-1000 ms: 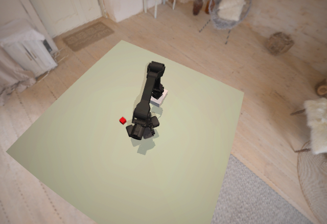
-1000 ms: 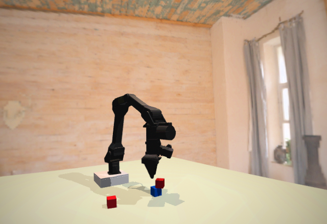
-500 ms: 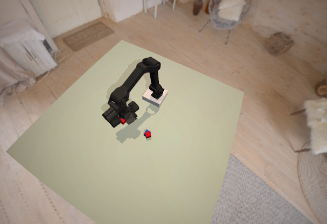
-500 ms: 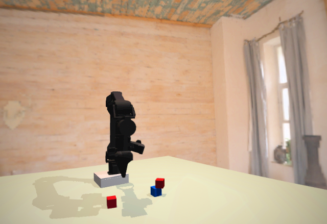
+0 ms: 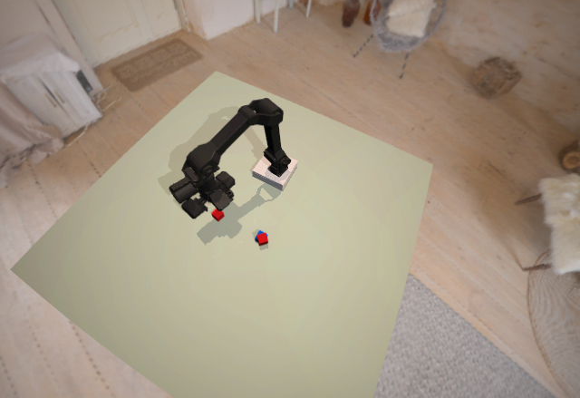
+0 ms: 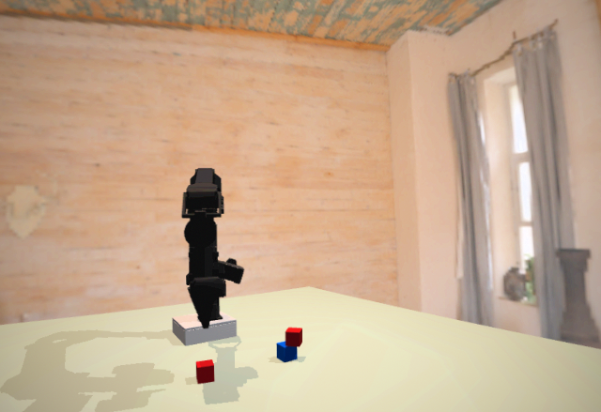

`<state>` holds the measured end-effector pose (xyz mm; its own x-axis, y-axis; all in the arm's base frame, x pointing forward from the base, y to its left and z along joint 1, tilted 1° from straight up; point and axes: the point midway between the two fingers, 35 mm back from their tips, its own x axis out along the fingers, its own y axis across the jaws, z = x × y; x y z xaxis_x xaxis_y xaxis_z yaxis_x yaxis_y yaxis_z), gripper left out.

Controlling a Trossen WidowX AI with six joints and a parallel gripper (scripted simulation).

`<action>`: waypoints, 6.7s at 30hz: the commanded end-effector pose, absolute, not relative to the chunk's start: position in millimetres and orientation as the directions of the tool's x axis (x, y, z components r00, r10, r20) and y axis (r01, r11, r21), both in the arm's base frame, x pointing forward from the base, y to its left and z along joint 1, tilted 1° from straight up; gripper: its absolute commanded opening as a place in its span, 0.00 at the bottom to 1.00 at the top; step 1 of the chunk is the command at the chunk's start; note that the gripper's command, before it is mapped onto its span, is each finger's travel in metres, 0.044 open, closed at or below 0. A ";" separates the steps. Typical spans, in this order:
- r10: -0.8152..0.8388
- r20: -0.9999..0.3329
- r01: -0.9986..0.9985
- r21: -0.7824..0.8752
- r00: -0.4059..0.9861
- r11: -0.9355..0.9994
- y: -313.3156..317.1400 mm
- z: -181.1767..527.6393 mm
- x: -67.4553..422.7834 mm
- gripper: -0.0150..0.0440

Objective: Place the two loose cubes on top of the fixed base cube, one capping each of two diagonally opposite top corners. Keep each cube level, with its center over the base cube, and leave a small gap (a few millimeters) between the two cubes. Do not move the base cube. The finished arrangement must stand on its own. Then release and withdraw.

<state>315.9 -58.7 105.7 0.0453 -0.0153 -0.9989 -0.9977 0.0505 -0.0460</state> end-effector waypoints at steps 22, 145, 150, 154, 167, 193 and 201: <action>-0.015 -1.000 -0.999 -0.019 0.018 0.045 -59.8 32.0 311.0 0.70; -0.013 -1.000 -0.995 -0.020 0.019 0.096 -40.4 119.1 311.6 0.43; -0.011 -1.000 -0.990 -0.020 0.019 0.142 -23.8 118.1 311.0 0.43; -0.010 -1.000 -0.984 -0.020 0.019 0.179 -10.7 117.3 310.0 0.43; -0.005 -1.000 -0.955 -0.019 0.018 0.296 30.8 114.8 302.7 0.43; 0.002 -1.000 -0.856 -0.012 0.015 0.517 106.7 109.3 272.1 0.43; 0.003 -1.000 -0.834 -0.010 0.014 0.552 118.5 106.4 264.9 0.43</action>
<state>268.1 116.5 109.2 0.0187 -0.0005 -0.9998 -0.8425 0.5385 -0.0161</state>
